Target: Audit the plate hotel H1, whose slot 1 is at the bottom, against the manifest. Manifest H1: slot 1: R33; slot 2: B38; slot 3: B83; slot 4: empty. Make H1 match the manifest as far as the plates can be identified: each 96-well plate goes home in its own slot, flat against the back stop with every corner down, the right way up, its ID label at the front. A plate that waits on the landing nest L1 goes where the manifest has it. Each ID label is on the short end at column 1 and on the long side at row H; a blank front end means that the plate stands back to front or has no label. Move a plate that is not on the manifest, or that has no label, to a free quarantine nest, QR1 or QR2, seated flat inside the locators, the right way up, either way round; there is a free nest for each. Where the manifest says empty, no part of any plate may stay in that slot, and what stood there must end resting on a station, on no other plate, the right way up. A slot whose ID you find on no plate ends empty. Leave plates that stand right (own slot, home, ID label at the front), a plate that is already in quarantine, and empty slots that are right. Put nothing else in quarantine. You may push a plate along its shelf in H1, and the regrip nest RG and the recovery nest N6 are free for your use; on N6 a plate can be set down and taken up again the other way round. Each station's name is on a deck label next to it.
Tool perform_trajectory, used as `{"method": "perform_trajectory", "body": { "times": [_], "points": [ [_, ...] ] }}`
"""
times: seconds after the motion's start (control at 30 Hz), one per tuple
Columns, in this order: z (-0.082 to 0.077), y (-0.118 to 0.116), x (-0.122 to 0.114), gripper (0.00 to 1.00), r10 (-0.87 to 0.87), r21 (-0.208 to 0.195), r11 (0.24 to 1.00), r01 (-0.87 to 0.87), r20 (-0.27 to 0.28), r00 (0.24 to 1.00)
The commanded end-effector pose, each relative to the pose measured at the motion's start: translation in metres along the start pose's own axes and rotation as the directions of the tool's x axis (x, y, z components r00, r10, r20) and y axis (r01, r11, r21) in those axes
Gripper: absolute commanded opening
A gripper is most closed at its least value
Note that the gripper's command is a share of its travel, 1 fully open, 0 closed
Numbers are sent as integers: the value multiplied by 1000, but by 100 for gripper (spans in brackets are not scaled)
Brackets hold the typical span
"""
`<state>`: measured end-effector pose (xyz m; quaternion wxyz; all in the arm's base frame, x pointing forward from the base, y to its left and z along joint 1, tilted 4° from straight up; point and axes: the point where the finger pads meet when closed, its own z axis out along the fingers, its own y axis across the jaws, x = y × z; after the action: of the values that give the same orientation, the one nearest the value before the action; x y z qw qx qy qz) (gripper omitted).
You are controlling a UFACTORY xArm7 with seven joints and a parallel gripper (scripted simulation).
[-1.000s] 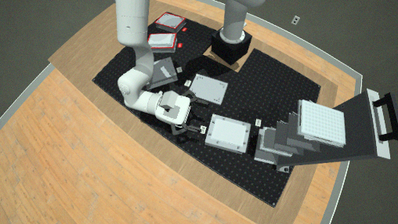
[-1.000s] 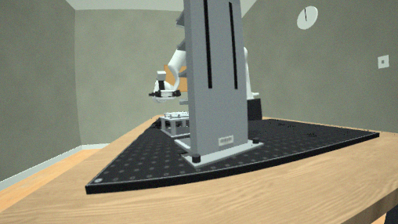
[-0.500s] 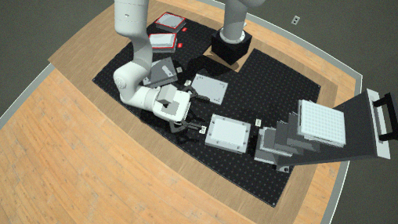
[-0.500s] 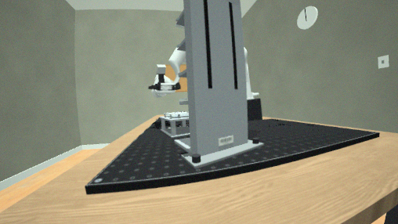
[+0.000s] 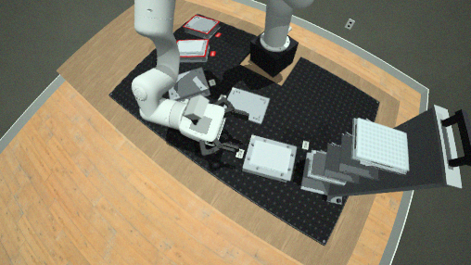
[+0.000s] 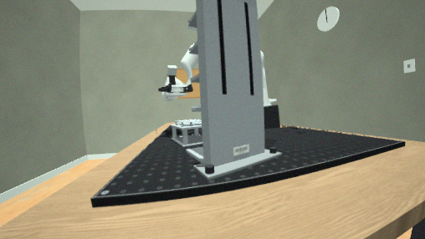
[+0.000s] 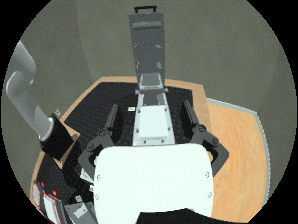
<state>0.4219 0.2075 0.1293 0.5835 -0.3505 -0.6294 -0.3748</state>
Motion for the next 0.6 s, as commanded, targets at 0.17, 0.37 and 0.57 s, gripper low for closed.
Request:
{"method": "perform_trajectory", "body": {
  "times": [0.17,0.37,0.57],
  "points": [
    [0,1,2,100,-4,0,1000,4,101,995],
    [0,1,2,100,-4,0,1000,4,184,983],
    [0,1,2,100,-4,0,1000,4,281,960]
  ]
}}
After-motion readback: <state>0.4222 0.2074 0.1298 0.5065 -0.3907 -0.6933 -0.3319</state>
